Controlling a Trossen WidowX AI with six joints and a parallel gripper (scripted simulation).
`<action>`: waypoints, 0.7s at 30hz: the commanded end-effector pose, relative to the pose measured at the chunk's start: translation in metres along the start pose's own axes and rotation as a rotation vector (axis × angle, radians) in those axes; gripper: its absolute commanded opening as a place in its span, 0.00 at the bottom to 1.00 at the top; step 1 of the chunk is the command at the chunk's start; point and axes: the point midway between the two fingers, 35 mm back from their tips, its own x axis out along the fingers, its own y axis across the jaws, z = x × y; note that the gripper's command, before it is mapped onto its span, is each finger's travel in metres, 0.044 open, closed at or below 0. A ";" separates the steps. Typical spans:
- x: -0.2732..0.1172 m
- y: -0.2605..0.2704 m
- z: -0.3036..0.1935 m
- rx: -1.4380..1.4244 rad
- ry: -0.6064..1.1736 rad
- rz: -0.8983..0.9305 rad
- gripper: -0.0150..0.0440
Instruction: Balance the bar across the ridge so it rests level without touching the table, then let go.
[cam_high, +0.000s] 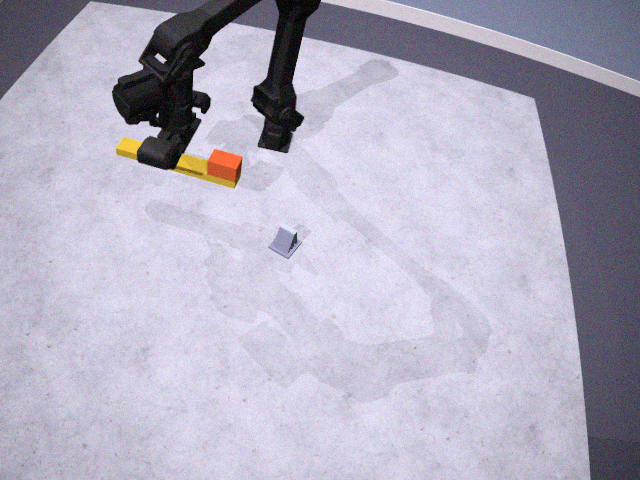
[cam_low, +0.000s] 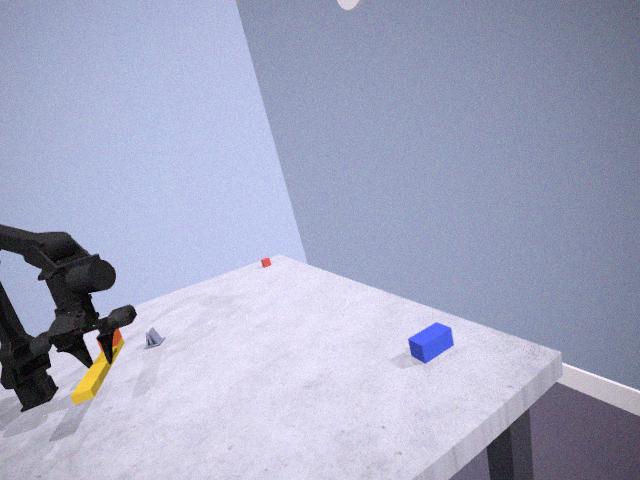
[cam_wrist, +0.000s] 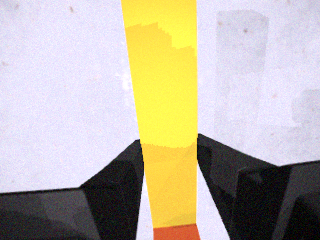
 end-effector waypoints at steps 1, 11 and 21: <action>-0.013 0.000 0.000 0.003 -0.008 0.008 0.25; -0.027 0.004 -0.008 -0.054 -0.008 0.008 0.25; -0.028 0.023 -0.040 -0.285 -0.006 0.009 0.25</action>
